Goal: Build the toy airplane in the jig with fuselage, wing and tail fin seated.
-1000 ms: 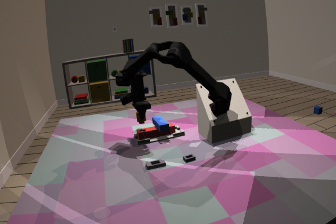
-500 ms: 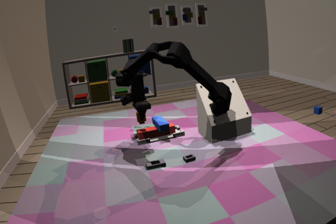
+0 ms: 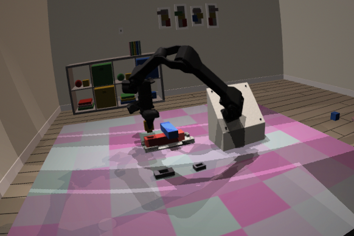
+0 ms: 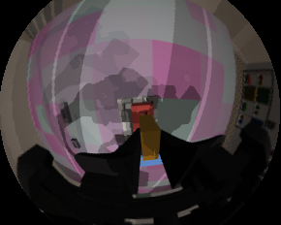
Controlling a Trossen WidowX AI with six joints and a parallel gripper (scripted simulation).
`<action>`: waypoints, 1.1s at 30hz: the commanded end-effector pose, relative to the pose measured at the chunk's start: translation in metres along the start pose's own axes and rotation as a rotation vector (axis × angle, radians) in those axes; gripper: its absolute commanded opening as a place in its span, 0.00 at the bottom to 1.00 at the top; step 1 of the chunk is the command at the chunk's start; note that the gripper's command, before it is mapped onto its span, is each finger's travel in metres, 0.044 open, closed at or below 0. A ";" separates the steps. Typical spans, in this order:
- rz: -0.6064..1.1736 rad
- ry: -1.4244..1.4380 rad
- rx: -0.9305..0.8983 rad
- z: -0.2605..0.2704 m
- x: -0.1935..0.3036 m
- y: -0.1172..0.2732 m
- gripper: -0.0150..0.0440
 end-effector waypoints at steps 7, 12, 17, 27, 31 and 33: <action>0.001 -0.006 -0.007 0.000 0.001 -0.019 0.36; 0.001 -0.006 -0.008 0.000 0.001 -0.027 0.36; 0.001 -0.006 -0.008 0.000 0.001 -0.029 0.36; 0.001 -0.006 -0.008 0.000 0.001 -0.029 0.36; 0.001 -0.006 -0.008 0.000 0.001 -0.029 0.36; 0.001 -0.006 -0.008 0.000 0.001 -0.029 0.36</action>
Point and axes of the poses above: the point midway between the two fingers, 35 mm back from their tips, its own y axis back along the fingers, its own z axis across the jaws, x = y × z, the point moved 5 cm from there along y, back along the fingers, and after that the axes turned 3 degrees about -y, right-handed, at the moved point
